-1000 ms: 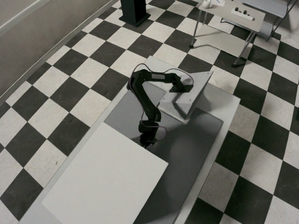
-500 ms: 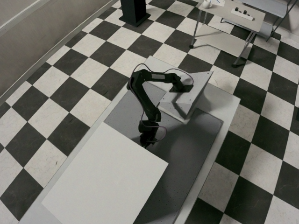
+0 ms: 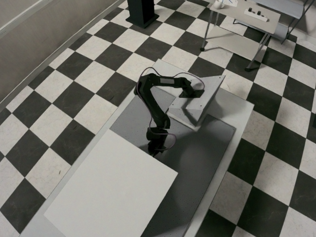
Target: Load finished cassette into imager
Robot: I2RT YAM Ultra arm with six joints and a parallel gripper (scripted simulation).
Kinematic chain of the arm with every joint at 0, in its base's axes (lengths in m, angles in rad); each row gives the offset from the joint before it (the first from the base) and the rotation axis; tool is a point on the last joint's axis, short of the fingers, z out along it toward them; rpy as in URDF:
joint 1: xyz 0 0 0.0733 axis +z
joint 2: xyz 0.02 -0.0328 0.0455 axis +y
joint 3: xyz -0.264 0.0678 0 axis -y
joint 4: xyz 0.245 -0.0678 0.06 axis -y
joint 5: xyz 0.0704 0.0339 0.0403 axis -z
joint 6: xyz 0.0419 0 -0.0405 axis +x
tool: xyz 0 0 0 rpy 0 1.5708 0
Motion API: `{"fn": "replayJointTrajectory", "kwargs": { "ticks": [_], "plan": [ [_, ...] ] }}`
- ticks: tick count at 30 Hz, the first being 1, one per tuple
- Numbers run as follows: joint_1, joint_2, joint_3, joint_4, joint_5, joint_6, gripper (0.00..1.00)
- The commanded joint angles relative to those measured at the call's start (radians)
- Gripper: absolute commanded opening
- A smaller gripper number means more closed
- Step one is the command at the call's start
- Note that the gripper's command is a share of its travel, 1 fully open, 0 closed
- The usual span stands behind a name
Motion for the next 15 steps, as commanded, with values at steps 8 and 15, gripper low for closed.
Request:
{"fn": "replayJointTrajectory", "kwargs": {
  "ticks": [8, 15],
  "plan": [
    [0.007, -0.014, -0.021, 0.03, -0.017, -0.011, 0.0],
    [0.018, -0.027, -0.027, 0.034, -0.017, -0.012, 0.35]
  ]
}}
